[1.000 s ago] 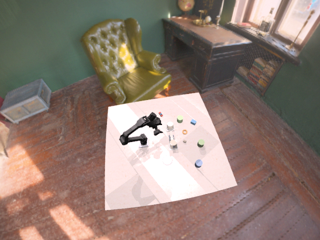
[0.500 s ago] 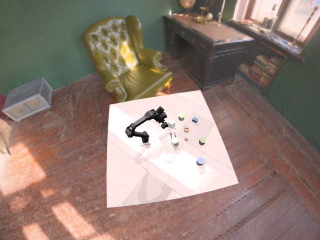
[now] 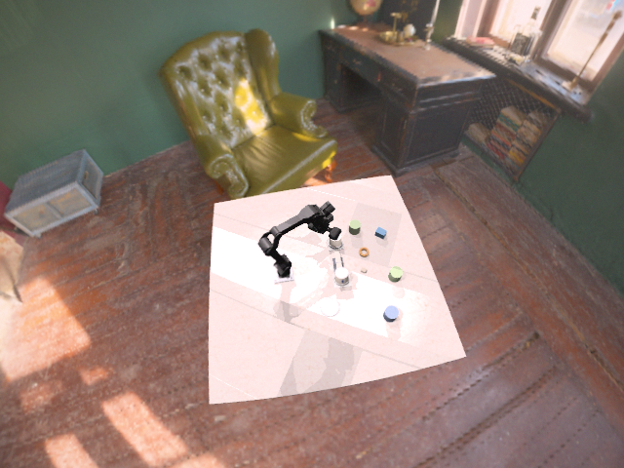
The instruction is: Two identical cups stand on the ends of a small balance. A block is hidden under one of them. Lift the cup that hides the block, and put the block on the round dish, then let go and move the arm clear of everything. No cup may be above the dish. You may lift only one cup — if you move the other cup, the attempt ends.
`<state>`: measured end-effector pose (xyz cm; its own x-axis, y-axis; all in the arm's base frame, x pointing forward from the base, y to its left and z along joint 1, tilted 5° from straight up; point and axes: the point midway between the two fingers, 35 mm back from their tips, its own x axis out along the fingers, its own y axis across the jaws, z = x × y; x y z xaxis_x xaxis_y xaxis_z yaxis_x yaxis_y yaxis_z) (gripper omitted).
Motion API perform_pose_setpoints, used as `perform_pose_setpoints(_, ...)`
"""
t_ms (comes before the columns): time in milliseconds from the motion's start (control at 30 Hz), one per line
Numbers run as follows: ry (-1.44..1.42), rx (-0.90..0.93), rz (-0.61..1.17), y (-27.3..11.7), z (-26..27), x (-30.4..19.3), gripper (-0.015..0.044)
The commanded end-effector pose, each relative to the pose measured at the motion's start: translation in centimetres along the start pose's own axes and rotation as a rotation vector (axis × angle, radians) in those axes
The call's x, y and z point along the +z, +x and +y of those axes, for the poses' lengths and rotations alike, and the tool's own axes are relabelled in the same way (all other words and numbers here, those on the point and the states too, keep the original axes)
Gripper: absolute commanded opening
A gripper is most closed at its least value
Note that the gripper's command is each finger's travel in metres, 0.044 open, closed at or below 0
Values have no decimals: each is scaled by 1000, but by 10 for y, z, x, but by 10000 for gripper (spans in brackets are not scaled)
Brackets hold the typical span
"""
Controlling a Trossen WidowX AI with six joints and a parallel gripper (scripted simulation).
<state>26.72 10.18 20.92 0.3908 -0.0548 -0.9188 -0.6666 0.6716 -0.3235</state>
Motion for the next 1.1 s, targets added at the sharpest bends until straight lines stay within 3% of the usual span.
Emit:
perform_pose_setpoints(0, -101, 40, 25, 8, 3, 10, 440)
perform_pose_setpoints(700, -700, 336, 147, 85, 27, 57, 440)
perform_pose_setpoints(1067, -717, 346, 148, 102, 32, 55, 440)
